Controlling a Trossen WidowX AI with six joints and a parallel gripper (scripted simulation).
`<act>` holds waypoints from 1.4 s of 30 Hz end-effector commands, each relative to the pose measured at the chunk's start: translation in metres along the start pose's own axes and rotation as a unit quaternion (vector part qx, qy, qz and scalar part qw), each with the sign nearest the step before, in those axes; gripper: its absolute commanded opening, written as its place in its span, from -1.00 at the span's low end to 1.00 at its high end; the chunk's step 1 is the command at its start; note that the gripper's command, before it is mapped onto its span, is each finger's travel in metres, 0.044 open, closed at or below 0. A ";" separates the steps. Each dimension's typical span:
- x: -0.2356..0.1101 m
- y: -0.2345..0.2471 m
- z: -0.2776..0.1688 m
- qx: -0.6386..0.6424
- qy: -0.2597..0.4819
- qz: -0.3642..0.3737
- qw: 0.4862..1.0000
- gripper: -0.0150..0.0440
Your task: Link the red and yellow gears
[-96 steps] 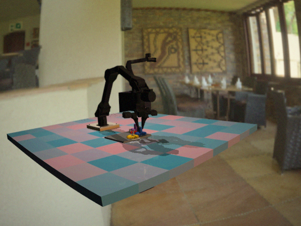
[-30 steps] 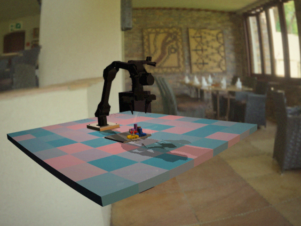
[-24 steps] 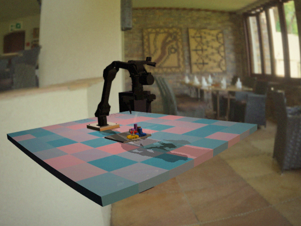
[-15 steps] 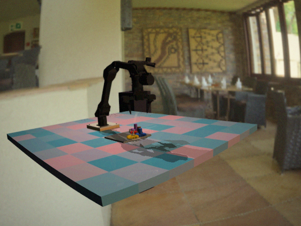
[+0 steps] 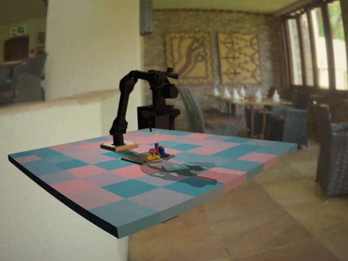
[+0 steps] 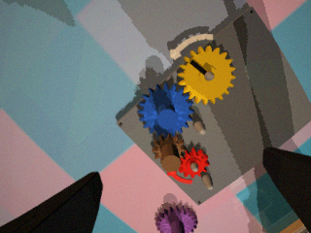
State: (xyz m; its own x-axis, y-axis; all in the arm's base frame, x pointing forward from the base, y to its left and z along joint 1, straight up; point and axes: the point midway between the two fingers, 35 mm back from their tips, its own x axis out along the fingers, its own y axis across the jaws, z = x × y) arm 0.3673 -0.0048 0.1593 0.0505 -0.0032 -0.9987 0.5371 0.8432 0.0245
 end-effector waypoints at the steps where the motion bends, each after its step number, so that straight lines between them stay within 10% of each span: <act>1: 0.000 0.000 0.000 0.001 0.001 -0.001 1.000 1.00; 16: -0.001 0.008 -0.008 0.001 0.001 0.000 1.000 1.00; 34: -0.041 0.118 -0.265 0.001 0.015 0.006 1.000 1.00; 42: -0.042 0.117 -0.274 0.001 0.016 0.005 1.000 1.00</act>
State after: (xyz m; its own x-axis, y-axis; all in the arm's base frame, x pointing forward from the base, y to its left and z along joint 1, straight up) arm 0.1985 0.2437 0.1944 0.0380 0.0311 -0.9988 0.5286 0.8476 0.0465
